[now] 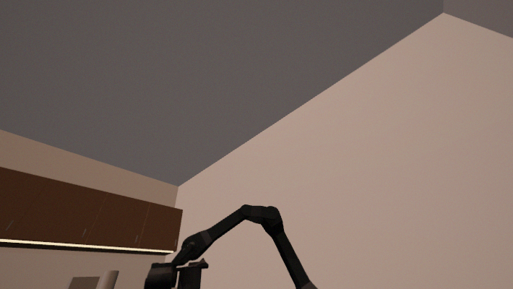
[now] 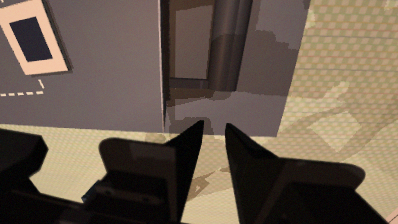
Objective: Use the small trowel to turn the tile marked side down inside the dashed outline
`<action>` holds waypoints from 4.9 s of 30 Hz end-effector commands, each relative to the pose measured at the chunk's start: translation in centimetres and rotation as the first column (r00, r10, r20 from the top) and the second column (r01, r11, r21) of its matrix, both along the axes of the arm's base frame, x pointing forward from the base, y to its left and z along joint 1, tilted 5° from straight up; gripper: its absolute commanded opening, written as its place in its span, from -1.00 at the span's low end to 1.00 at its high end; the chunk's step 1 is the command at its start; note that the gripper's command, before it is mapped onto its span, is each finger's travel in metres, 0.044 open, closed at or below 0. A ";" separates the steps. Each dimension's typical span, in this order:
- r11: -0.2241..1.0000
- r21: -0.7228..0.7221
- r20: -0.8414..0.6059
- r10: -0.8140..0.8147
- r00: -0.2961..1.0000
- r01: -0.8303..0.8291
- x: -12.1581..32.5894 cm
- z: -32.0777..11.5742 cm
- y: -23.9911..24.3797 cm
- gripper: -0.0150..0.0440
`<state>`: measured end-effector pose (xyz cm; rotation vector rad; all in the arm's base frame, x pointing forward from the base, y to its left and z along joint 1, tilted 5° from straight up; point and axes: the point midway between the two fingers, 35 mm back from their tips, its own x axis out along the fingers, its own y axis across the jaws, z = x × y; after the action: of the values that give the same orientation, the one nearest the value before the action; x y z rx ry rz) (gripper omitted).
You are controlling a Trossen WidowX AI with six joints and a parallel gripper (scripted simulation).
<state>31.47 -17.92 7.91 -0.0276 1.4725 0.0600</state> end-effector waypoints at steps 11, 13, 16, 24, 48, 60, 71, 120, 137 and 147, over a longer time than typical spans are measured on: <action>1.000 0.006 -0.001 -0.010 1.000 0.010 -0.1 -1.1 2.1 -0.15; 1.000 0.006 -0.001 -0.010 1.000 0.010 -0.1 -1.1 2.3 -0.15; 1.000 0.006 -0.001 -0.010 1.000 0.010 -0.1 -1.2 2.6 -0.15; 1.000 0.008 -0.001 -0.010 1.000 0.010 -0.1 -1.1 4.4 -0.15; 1.000 0.013 -0.001 -0.010 1.000 0.010 -0.3 -1.0 8.8 -0.15; 1.000 0.015 -0.001 -0.010 1.000 0.010 -0.4 -0.9 11.5 -0.15; 1.000 0.013 0.001 -0.006 1.000 0.006 -0.3 -0.9 11.0 -0.49; 1.000 0.001 0.000 -0.018 1.000 0.018 -0.4 0.8 2.4 -0.15; 1.000 0.001 0.000 -0.018 1.000 0.018 -0.4 0.8 2.4 -0.49; 1.000 0.001 0.000 -0.018 1.000 0.018 -0.4 0.8 2.4 -0.06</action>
<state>31.09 -15.55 8.72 -0.0129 1.4723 0.0466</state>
